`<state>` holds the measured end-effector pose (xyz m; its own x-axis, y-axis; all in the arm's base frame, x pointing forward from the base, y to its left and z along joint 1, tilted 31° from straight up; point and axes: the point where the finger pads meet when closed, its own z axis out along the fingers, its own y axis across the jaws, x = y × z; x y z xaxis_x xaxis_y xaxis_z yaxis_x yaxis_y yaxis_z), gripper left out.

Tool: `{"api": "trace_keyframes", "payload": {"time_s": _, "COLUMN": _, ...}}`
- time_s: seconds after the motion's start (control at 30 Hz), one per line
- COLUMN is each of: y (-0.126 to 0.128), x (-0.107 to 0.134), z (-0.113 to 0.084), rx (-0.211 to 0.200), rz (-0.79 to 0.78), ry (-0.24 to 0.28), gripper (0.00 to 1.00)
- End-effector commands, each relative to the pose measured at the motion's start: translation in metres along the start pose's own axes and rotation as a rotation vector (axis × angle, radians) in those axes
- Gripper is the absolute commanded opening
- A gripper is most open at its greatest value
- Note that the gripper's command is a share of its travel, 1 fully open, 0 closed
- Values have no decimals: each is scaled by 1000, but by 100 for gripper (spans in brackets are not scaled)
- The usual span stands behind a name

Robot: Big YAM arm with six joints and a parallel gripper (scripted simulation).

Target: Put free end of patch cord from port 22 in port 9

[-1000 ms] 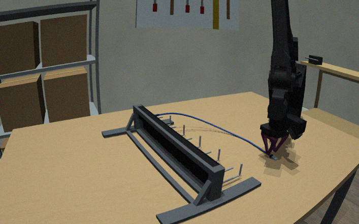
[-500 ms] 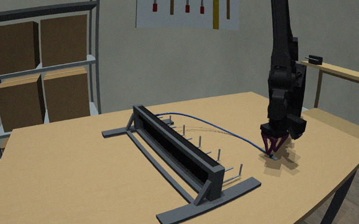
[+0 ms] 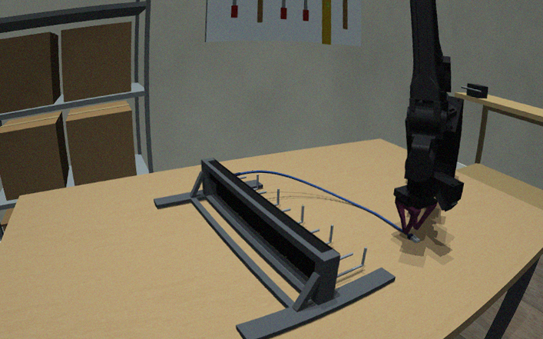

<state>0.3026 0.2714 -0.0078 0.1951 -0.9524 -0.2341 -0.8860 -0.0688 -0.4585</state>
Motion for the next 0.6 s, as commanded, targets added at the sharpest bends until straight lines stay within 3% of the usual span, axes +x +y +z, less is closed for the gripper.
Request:
{"api": "trace_keyframes", "payload": {"time_s": 0.0, "y": 0, "x": -1, "z": -3, "rx": -3, "rz": 4, "ry": -2, "gripper": 36}}
{"api": "trace_keyframes", "payload": {"time_s": 0.57, "y": -7, "x": -6, "z": -2, "rx": 7, "rz": 5, "ry": -9, "gripper": 36}}
